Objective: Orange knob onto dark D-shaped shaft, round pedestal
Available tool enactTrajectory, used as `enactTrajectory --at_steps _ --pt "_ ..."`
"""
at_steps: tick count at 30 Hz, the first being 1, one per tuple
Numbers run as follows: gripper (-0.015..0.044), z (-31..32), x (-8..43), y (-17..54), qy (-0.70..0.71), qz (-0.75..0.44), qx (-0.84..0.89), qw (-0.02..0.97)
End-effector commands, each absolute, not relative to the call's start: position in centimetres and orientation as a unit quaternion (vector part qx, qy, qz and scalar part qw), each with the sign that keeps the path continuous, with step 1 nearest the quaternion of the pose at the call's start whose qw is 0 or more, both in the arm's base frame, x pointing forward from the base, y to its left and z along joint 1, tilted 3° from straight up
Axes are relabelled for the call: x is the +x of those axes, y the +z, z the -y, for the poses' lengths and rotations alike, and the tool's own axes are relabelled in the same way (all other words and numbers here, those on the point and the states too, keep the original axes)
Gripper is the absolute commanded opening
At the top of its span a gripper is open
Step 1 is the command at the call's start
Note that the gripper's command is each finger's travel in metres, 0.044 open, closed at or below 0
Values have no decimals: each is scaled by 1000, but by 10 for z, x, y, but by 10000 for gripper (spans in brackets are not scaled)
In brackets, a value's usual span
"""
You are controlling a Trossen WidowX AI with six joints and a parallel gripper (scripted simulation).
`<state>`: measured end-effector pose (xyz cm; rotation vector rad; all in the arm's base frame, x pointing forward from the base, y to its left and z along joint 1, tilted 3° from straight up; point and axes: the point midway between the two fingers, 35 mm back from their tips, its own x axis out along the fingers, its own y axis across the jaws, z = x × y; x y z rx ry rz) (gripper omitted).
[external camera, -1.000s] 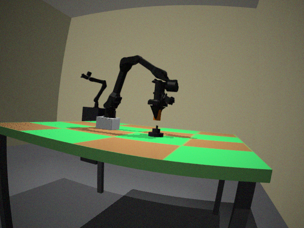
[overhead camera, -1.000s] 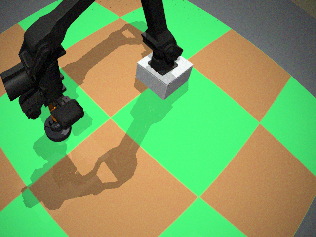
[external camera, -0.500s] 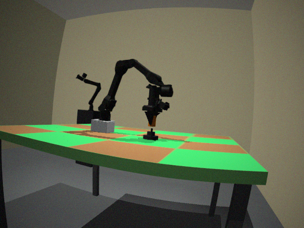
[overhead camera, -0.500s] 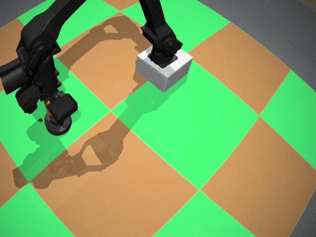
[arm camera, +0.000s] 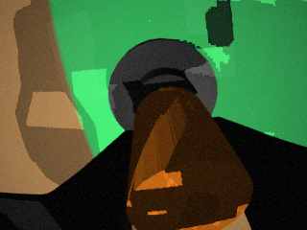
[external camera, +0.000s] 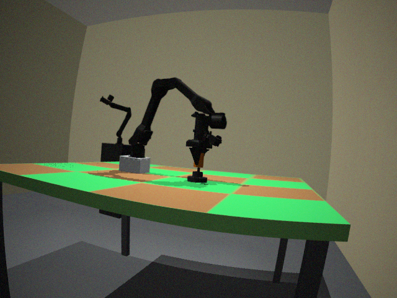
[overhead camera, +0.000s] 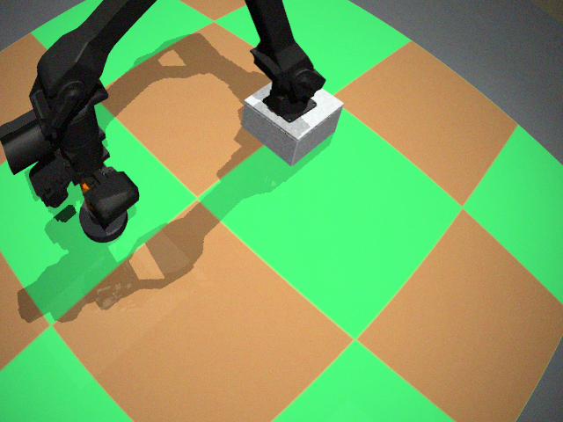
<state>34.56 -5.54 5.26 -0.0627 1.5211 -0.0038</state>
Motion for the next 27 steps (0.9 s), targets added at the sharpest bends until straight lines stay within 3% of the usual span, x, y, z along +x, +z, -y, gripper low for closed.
enactTrajectory --at_steps 1,21,27 --pt "0 56 349 53 -2 -686 -28 727" --pt "0 55 345 55 -2 -687 -28 727" --pt "0 55 343 56 56 -684 -89 722"
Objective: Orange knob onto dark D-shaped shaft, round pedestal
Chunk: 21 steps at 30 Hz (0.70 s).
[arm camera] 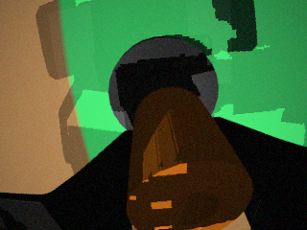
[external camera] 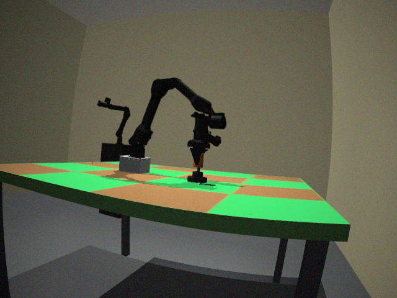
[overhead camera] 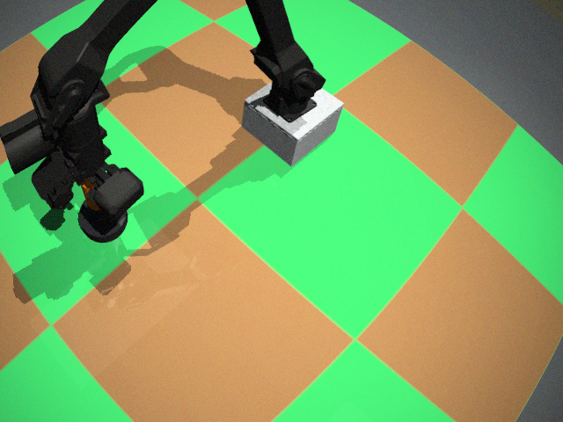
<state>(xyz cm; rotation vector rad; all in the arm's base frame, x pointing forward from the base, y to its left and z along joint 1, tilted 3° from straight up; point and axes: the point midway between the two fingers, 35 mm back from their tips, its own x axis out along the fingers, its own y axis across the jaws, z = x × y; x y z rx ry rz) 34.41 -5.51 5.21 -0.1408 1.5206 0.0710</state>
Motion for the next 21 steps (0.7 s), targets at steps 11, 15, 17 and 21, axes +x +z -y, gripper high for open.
enactTrajectory --at_steps 11,15,17,21 --pt "0 55 344 54 70 -683 -104 720" --pt "0 56 346 53 70 -683 -104 720" --pt "0 56 347 53 70 -683 -104 720" --pt "0 56 348 53 70 -683 -104 720"
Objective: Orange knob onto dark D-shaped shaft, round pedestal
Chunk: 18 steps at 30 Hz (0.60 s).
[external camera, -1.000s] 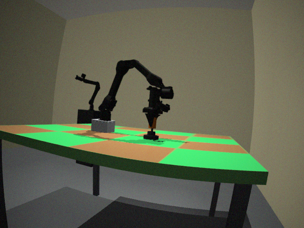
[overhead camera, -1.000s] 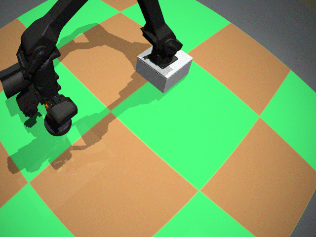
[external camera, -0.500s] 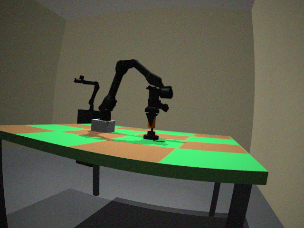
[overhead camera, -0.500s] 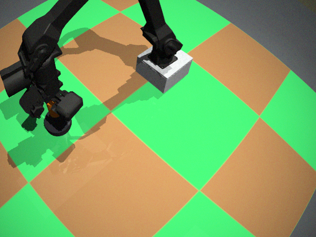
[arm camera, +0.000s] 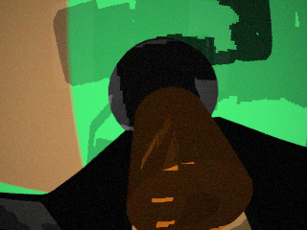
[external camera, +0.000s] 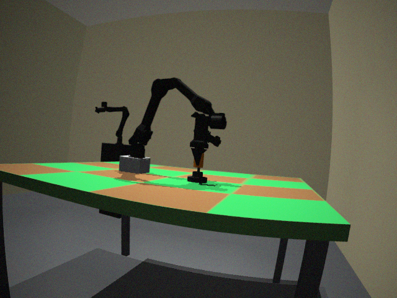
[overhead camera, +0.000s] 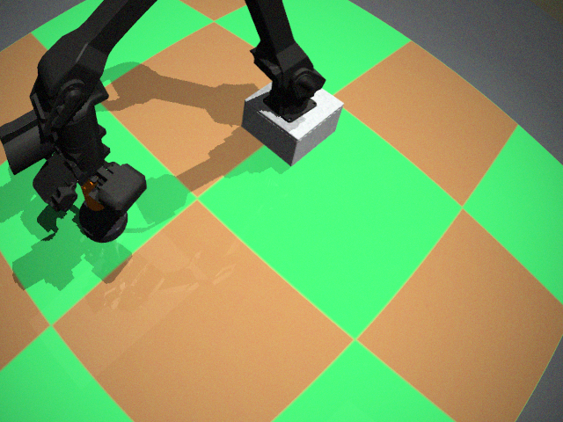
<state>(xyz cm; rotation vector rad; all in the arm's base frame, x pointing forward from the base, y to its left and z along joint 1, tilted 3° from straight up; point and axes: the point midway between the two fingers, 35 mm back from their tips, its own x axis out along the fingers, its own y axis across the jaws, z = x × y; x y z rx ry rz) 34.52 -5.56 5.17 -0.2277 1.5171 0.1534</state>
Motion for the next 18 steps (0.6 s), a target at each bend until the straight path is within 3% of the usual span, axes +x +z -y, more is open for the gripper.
enactTrajectory --at_steps 1,18 --pt "0 56 347 51 70 -683 -104 720" --pt "0 55 344 55 79 -682 -113 718"
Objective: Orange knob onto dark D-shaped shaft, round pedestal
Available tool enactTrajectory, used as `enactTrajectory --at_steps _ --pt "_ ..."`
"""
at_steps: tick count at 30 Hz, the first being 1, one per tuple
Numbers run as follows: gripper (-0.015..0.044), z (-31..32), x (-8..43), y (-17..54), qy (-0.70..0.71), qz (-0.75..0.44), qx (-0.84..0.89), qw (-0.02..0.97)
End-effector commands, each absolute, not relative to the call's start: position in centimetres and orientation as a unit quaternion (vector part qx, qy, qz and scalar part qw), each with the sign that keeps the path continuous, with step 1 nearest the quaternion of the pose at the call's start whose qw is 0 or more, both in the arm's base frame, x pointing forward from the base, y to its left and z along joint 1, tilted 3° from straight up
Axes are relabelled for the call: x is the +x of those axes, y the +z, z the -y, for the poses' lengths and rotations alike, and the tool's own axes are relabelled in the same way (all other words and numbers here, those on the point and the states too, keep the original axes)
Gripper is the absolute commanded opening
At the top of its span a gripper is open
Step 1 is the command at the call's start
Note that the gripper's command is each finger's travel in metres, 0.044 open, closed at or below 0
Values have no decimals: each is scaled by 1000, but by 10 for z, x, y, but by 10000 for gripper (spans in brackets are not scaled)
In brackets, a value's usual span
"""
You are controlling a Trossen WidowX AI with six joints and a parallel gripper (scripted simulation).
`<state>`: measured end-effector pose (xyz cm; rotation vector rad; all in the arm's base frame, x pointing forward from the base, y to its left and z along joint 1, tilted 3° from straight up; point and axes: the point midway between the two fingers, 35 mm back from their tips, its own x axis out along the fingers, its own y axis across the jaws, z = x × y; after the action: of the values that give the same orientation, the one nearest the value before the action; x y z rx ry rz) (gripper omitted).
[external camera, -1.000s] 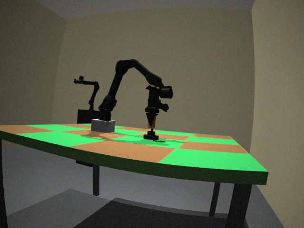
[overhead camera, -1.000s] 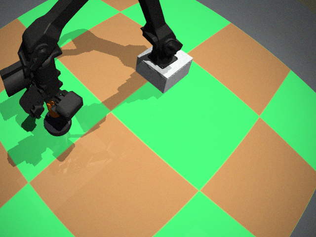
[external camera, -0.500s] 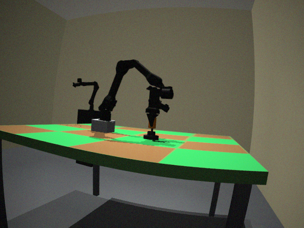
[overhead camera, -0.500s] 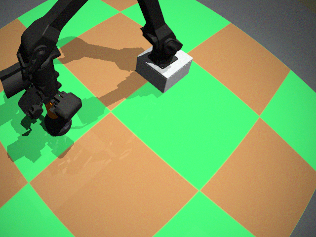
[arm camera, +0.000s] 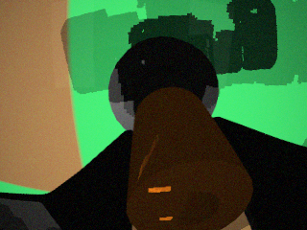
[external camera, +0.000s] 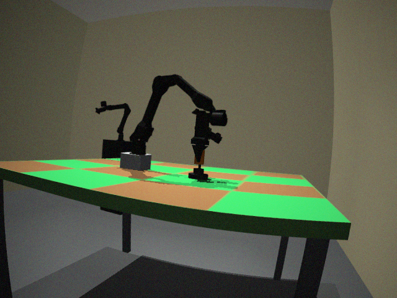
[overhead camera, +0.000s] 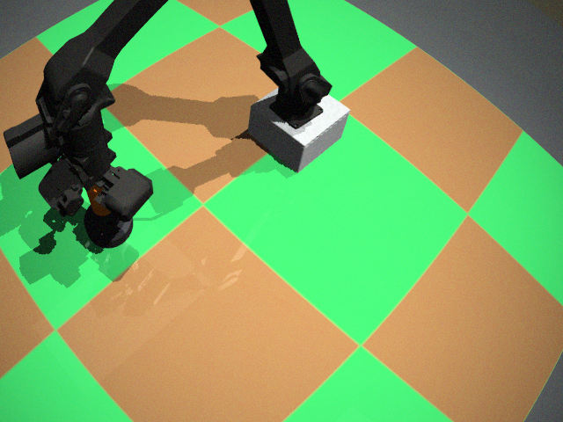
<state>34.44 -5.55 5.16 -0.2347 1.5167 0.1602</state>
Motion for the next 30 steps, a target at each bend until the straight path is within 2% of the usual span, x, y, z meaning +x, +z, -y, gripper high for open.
enactTrajectory --at_steps 1,6,30 --pt "0 55 344 55 88 -681 -123 716" --pt "0 55 343 55 141 -672 -179 705" --pt "0 56 344 51 141 -672 -179 705"
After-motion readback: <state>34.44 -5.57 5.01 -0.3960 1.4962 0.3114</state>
